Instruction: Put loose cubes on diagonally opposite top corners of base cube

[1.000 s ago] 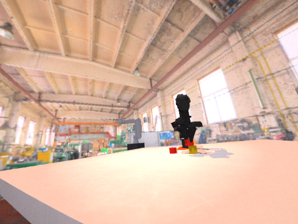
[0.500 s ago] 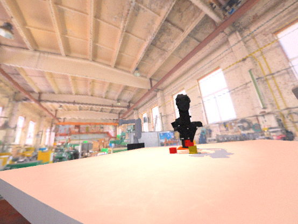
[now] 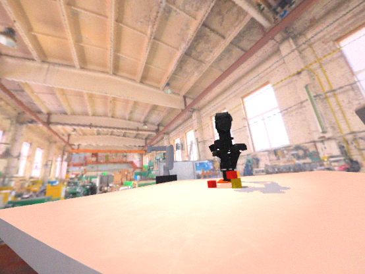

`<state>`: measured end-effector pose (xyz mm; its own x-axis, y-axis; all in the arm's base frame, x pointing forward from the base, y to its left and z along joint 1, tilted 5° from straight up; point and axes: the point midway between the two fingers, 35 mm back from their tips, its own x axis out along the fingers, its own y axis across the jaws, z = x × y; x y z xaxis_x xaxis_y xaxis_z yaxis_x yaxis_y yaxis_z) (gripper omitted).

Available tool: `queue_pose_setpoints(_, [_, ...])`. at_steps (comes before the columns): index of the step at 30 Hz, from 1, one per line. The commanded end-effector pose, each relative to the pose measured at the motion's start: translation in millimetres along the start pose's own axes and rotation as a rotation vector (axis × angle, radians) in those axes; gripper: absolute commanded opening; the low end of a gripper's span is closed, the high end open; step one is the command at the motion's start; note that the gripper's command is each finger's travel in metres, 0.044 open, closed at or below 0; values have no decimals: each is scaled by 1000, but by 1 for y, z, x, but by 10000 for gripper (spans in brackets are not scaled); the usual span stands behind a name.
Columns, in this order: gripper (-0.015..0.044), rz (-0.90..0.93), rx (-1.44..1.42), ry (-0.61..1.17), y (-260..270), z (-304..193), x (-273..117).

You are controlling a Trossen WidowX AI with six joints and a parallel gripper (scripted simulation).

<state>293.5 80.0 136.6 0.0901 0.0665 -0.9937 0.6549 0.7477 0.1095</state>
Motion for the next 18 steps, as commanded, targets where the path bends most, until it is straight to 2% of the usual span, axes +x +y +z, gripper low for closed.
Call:
queue_pose_setpoints(1, [205, 3, -3, -1, 1, 0, -7])
queue_pose_setpoints(4, [205, 3, -3, -1, 1, 0, -9])
queue_pose_setpoints(6, [258, 1, -19, -2, -4, 3, -8])
queue_pose_setpoints(7, [265, 0, -43, -2, -10, 7, -10])
queue_pose_setpoints(18, [265, -10, -362, -7, -87, 39, -38])
